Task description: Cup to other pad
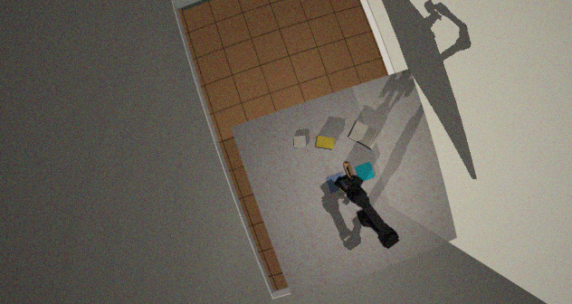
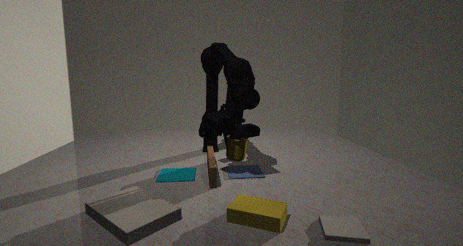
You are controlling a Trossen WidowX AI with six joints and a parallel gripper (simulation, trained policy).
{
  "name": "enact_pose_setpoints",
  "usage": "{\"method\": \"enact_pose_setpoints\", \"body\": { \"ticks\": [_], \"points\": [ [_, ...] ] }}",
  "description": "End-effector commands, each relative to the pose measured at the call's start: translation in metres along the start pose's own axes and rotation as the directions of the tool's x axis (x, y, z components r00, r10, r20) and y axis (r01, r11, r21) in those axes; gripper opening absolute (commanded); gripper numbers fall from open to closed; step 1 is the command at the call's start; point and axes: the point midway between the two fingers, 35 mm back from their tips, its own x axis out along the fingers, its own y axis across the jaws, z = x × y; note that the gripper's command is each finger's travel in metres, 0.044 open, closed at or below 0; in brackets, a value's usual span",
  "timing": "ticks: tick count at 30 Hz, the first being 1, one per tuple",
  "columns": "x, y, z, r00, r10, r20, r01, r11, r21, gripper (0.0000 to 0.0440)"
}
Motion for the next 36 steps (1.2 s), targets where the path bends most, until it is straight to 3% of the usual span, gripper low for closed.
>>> {"method": "enact_pose_setpoints", "body": {
  "ticks": [1, 19, 36],
  "points": [
    [-0.017, -0.001, 0.006, 0.999, 0.044, 0.009, -0.044, 0.998, 0.038, 0.0012],
    [-0.057, -0.009, 0.05, 0.984, 0.16, 0.079, -0.173, 0.964, 0.202, 0.0],
    [-0.055, -0.028, 0.106, 0.965, 0.208, 0.162, -0.251, 0.912, 0.324, 0.0]
  ]
}}
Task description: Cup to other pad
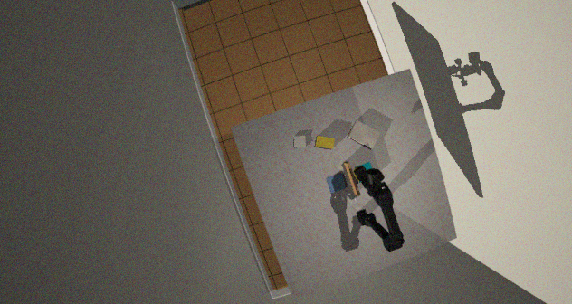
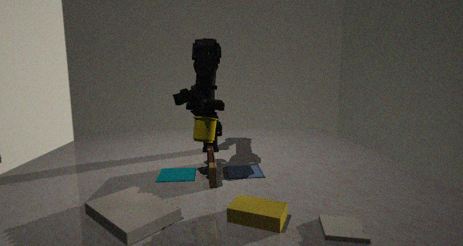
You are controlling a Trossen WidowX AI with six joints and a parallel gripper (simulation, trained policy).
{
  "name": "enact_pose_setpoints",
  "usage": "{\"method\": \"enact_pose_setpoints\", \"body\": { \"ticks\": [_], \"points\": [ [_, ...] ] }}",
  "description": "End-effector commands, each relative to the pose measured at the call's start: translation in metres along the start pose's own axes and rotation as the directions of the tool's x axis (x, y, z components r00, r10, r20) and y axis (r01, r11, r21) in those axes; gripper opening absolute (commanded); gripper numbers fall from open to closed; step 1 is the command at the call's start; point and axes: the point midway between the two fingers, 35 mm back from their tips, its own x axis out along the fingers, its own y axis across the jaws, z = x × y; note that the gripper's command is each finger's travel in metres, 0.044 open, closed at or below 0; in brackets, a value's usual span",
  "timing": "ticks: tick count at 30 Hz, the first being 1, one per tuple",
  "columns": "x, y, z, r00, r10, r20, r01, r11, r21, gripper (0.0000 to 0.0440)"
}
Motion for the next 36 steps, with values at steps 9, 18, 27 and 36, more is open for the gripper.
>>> {"method": "enact_pose_setpoints", "body": {
  "ticks": [9, 18, 27, 36],
  "points": [
    [0.016, -0.011, 0.031, 0.999, 0.012, 0.036, -0.015, 0.997, 0.071, 0.0],
    [0.036, -0.023, 0.045, 0.999, 0.006, 0.051, -0.012, 0.993, 0.115, 0.0],
    [0.058, -0.038, 0.051, 0.998, -0.005, 0.055, -0.003, 0.989, 0.148, 0.0002],
    [0.079, -0.056, 0.048, 0.998, -0.03, 0.048, 0.022, 0.985, 0.173, 0.0026]
  ]
}}
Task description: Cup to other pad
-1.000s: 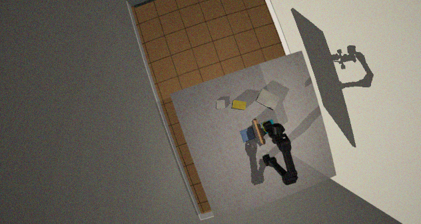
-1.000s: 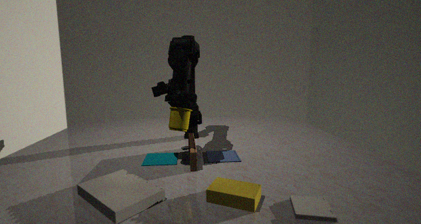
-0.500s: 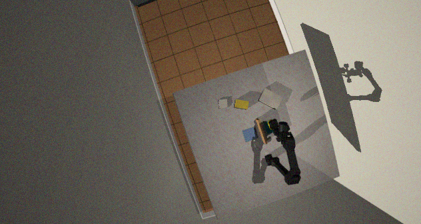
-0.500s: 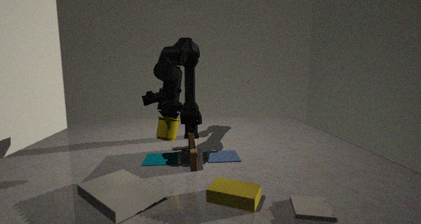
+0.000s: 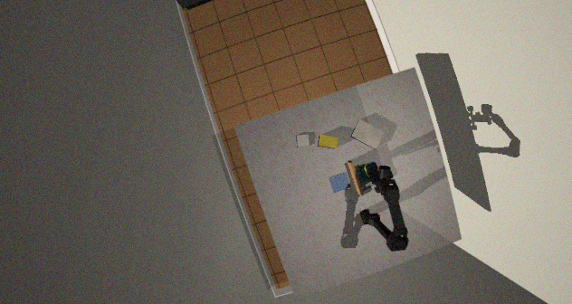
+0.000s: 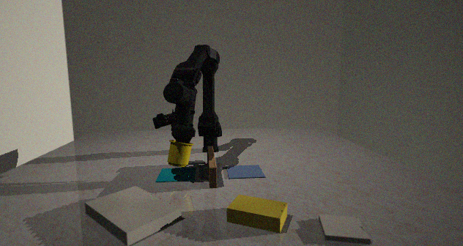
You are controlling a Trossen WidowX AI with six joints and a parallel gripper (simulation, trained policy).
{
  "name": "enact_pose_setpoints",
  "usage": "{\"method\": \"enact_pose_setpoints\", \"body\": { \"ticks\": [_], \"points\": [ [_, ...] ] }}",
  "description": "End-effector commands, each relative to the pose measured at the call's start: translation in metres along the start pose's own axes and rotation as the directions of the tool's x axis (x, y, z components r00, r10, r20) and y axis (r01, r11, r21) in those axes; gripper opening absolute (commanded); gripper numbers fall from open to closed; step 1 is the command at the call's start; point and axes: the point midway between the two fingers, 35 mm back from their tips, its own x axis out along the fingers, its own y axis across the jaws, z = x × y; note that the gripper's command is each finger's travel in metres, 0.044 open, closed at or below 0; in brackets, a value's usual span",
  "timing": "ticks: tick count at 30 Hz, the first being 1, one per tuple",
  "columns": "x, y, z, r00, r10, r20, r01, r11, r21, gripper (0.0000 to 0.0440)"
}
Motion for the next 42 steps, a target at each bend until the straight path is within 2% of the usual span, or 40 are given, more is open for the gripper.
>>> {"method": "enact_pose_setpoints", "body": {
  "ticks": [1, 8, 12, 23, 36, 41, 42],
  "points": [
    [0.007, -0.009, -0.001, 1.0, -0.011, 0.002, 0.011, 1.0, 0.007, 0.003],
    [0.018, -0.023, 0.0, 0.999, -0.036, -0.001, 0.036, 0.999, 0.032, 0.0076],
    [0.018, -0.022, 0.003, 1.0, -0.007, 0.007, 0.007, 0.999, 0.05, 0.0157],
    [0.002, -0.025, 0.004, 0.998, 0.062, 0.001, -0.062, 0.995, 0.078, 0.019],
    [-0.029, -0.03, 0.009, 0.991, 0.135, 0.015, -0.136, 0.983, 0.125, 0.0258],
    [-0.047, -0.03, 0.016, 0.984, 0.173, 0.038, -0.177, 0.974, 0.141, 0.0311],
    [-0.05, -0.03, 0.018, 0.983, 0.179, 0.041, -0.183, 0.972, 0.145, 0.0335]
  ]
}}
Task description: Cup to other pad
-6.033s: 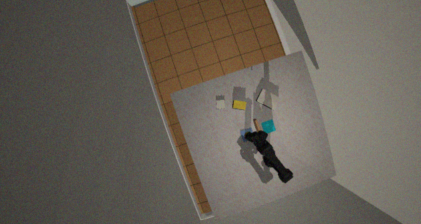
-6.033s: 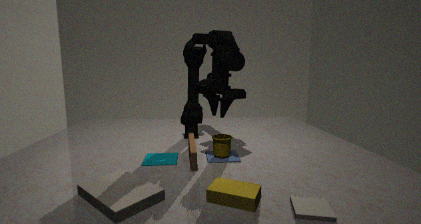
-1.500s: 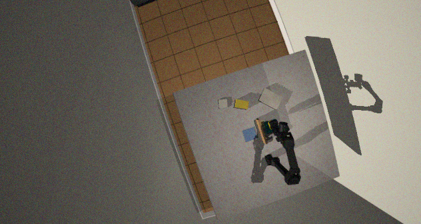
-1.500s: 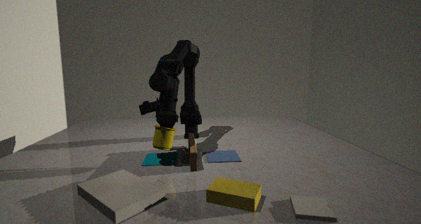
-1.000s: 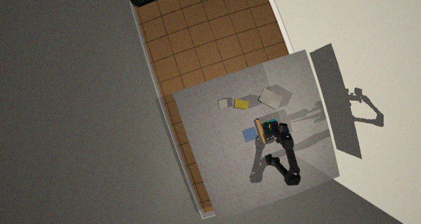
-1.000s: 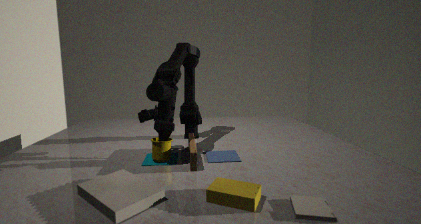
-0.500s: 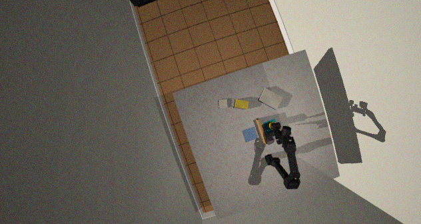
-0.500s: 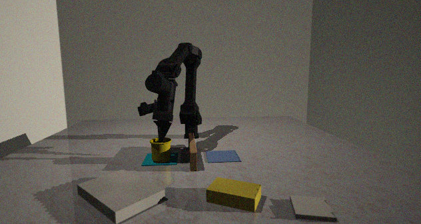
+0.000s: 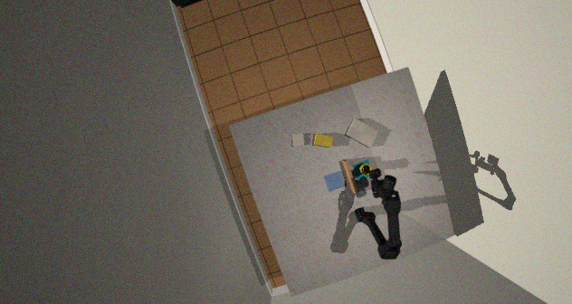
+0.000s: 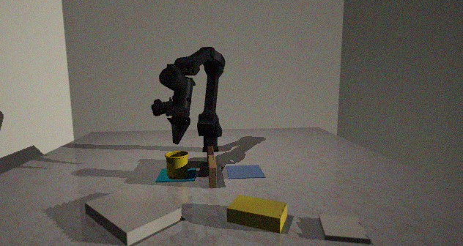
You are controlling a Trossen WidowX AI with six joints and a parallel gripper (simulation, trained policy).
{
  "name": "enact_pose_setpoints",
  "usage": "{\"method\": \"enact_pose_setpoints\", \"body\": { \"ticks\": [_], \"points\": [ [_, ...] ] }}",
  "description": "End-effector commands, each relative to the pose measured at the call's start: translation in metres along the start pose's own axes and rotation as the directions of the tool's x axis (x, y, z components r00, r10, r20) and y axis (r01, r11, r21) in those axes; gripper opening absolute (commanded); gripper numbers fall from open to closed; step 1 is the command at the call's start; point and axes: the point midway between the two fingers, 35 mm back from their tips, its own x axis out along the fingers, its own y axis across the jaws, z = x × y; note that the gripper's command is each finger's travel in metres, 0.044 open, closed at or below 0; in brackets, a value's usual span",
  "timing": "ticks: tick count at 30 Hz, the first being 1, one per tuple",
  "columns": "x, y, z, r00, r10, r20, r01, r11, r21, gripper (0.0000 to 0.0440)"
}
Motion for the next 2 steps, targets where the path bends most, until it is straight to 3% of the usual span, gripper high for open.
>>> {"method": "enact_pose_setpoints", "body": {
  "ticks": [1, 2],
  "points": [
    [-0.0165, 0.0058, 0.0061, 0.999, 0.042, 0.016, -0.043, 0.999, 0.017, 0.0356],
    [-0.0197, 0.0062, 0.0076, 0.999, 0.047, 0.019, -0.047, 0.999, 0.023, 0.0377]
  ]
}}
